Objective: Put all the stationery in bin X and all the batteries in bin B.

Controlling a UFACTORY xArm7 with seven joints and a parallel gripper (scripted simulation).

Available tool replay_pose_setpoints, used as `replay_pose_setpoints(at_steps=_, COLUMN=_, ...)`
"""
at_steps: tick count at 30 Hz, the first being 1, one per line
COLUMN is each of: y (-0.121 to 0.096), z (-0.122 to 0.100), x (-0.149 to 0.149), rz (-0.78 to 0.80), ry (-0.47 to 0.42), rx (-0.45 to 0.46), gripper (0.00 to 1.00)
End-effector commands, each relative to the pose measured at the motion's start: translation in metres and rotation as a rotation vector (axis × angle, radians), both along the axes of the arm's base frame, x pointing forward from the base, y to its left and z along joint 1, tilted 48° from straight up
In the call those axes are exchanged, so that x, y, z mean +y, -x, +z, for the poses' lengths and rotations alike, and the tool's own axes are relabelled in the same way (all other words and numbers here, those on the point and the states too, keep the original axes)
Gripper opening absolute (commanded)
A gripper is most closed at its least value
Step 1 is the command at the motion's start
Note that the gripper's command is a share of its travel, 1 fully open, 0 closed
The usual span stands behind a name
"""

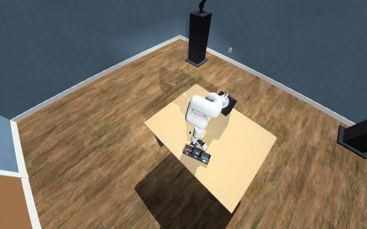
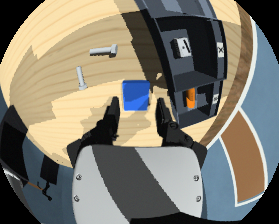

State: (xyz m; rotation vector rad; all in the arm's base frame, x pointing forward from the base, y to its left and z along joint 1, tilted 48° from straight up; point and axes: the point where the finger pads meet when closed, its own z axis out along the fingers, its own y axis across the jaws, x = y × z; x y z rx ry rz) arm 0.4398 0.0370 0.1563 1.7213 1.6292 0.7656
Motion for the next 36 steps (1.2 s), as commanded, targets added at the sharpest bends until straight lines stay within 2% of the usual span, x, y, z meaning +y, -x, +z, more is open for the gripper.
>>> replay_pose_setpoints(at_steps=1, y=0.0265, z=0.0235, x=0.0015, rz=-0.004, ry=0.001, rx=0.055, gripper=0.56)
replay_pose_setpoints(at_steps=4, y=0.0265, z=0.0235, x=0.0015, rz=-0.004, ry=0.001, rx=0.055, gripper=0.56)
replay_pose_setpoints(at_steps=6, y=0.0341, z=0.0299, x=0.0019, rz=-0.002, ry=0.004, rx=0.055, gripper=0.56)
replay_pose_setpoints(at_steps=36, y=0.0363, z=0.0278, x=-0.0007, rz=-0.002, ry=0.004, rx=0.056, gripper=0.56)
